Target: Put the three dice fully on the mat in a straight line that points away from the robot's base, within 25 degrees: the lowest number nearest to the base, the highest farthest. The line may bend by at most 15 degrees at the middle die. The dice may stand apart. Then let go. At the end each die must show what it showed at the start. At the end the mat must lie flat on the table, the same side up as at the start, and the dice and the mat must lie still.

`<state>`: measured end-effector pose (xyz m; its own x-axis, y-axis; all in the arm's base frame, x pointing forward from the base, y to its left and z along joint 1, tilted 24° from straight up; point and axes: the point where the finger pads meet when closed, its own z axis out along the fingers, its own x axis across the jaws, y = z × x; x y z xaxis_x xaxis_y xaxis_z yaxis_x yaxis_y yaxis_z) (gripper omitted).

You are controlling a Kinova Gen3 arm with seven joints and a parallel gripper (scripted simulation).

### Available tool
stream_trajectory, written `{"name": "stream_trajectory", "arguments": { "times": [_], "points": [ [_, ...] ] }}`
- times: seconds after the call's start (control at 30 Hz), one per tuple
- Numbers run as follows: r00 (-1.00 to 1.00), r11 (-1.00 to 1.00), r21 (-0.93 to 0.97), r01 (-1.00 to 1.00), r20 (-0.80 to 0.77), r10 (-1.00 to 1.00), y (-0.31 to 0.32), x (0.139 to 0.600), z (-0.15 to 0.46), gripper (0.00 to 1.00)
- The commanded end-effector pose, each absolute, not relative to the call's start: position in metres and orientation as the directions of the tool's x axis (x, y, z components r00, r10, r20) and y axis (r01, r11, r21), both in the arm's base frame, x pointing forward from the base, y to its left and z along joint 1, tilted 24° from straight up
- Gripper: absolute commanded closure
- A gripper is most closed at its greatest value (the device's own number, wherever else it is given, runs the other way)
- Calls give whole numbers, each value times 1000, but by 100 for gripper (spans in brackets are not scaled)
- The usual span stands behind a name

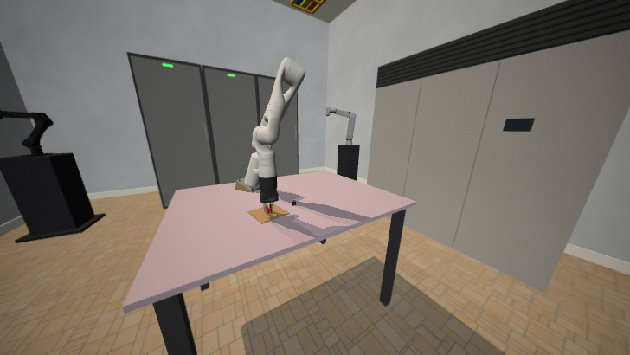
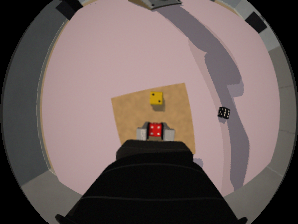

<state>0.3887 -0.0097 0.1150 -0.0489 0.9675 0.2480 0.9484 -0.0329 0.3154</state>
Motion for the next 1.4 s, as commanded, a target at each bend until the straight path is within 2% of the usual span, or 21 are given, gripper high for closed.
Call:
{"name": "stream_trajectory", "arguments": {
  "times": [0.0,0.17,0.2,0.33,0.37,0.43,0.47,0.53,0.57,0.63,0.67,1.37],
  "points": [
    [-49,-33,317,948,248,968,-10,389,116,60],
    [-49,-33,317,948,248,968,-10,389,116,60],
    [-49,-33,317,948,248,968,-10,389,116,54],
    [-49,-33,317,948,248,968,-10,389,116,54],
    [-49,-33,317,948,248,968,-10,389,116,48],
    [-49,-33,317,948,248,968,-10,389,116,48],
    [-49,-33,317,948,248,968,-10,389,116,42],
    [-49,-33,317,948,248,968,-10,389,116,42],
    [-49,-33,317,948,248,968,-10,389,116,36],
    [-49,-33,317,948,248,968,-10,389,116,36],
    [-49,-33,317,948,248,968,-10,389,116,30],
    [-49,-33,317,948,248,968,-14,384,130,30]
  ]
}}
